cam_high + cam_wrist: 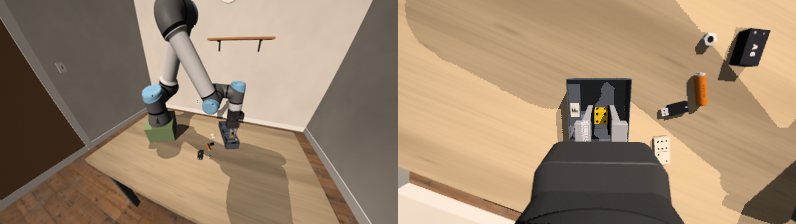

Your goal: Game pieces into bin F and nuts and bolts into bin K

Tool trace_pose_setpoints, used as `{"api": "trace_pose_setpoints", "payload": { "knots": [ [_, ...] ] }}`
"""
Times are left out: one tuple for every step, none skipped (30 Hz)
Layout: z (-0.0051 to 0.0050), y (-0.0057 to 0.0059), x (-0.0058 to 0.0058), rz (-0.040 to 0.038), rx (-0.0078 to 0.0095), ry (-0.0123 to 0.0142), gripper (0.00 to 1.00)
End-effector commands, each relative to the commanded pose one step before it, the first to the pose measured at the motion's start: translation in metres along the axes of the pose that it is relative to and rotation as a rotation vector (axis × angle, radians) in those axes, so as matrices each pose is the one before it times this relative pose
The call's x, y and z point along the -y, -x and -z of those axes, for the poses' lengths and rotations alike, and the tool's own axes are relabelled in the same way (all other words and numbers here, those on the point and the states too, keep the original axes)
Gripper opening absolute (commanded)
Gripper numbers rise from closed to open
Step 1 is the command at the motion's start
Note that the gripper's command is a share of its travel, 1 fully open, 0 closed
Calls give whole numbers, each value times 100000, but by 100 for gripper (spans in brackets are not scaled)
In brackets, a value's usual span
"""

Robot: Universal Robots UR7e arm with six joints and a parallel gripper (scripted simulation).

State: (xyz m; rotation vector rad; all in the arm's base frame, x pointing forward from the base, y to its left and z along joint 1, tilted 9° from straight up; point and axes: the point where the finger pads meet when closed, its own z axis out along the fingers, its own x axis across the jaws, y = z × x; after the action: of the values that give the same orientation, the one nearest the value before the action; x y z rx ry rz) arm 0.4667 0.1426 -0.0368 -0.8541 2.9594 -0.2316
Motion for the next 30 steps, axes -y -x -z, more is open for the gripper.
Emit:
{"api": "trace_pose_setpoints", "payload": {
  "knots": [
    [29,-45,-10,-207,-38,-44,34],
    [0,-44,-13,0,-1,0,34],
    [0,-43,-12,0,-1,0,34],
    [0,-41,-12,0,-1,0,34],
    [0,-39,-11,0,0,0,34],
    [0,-36,-10,0,0,0,34],
    [-200,-5,0,0,2,0,34],
    [0,0,0,0,0,0,34],
    [0,0,0,0,0,0,34],
    [-200,0,0,0,0,0,34],
    [-200,0,0,0,0,0,34],
    [-200,0,0,0,0,0,34],
    [-200,0,0,0,0,0,34],
    [-200,0,0,0,0,0,34],
    [-200,0,0,0,0,0,34],
    [-200,0,0,0,0,0,34],
    [-200,0,0,0,0,0,34],
    [-200,0,0,0,0,0,34],
    [-200,0,0,0,0,0,34],
    [-200,0,0,0,0,0,34],
    [-200,0,0,0,0,0,34],
    [-200,0,0,0,0,0,34],
    [-200,0,0,0,0,0,34],
    [-200,0,0,0,0,0,34],
    [0,0,0,0,0,0,34],
    [0,0,0,0,0,0,34],
    [-201,0,0,0,0,0,34],
    [-200,0,0,0,0,0,34],
    [-200,0,0,0,0,0,34],
    [-200,0,0,0,0,0,34]
  ]
}}
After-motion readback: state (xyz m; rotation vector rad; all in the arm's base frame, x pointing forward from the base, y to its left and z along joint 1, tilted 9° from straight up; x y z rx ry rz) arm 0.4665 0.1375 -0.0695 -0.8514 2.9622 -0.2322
